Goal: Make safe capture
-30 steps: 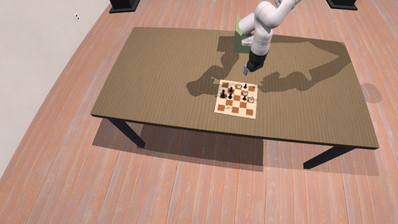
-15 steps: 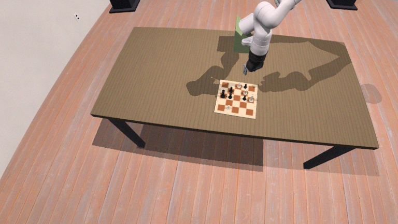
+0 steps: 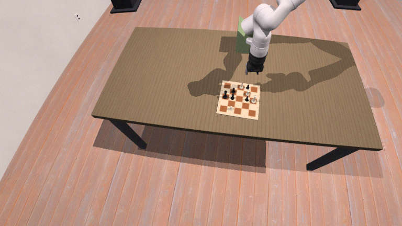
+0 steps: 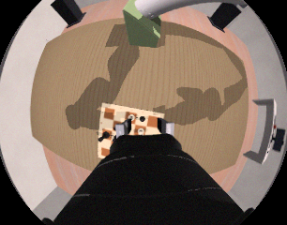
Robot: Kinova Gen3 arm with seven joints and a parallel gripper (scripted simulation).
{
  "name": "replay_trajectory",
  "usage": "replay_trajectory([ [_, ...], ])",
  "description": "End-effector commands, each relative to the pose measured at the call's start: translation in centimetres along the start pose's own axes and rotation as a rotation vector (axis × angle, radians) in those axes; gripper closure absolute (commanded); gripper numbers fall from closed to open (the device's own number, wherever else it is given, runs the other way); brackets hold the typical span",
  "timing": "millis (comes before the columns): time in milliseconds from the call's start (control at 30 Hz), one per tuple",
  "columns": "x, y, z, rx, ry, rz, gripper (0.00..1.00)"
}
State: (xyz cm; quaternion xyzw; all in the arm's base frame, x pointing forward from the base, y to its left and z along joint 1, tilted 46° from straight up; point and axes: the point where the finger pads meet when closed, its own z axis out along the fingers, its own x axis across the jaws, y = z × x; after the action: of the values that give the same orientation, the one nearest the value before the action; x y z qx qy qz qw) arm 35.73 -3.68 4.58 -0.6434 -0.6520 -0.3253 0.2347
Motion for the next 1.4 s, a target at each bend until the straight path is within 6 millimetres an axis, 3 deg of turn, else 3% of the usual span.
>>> replay_trajectory([
  [0, 0.1, -0.3, 0.7, 0.012, 0.004, 0.087, 0.00],
  [67, 0.1, -0.3, 0.7, 0.012, 0.004, 0.087, 0.00],
  [567, 0.0, 0.0, 2.7, 0.007, -0.006, 0.754, 0.00],
  [1000, -0.5, 0.5, 3.3, -0.003, -0.016, 1.016, 0.00],
  [1367, -0.5, 0.6, 3.4, -0.005, -0.017, 1.054, 0.00],
])
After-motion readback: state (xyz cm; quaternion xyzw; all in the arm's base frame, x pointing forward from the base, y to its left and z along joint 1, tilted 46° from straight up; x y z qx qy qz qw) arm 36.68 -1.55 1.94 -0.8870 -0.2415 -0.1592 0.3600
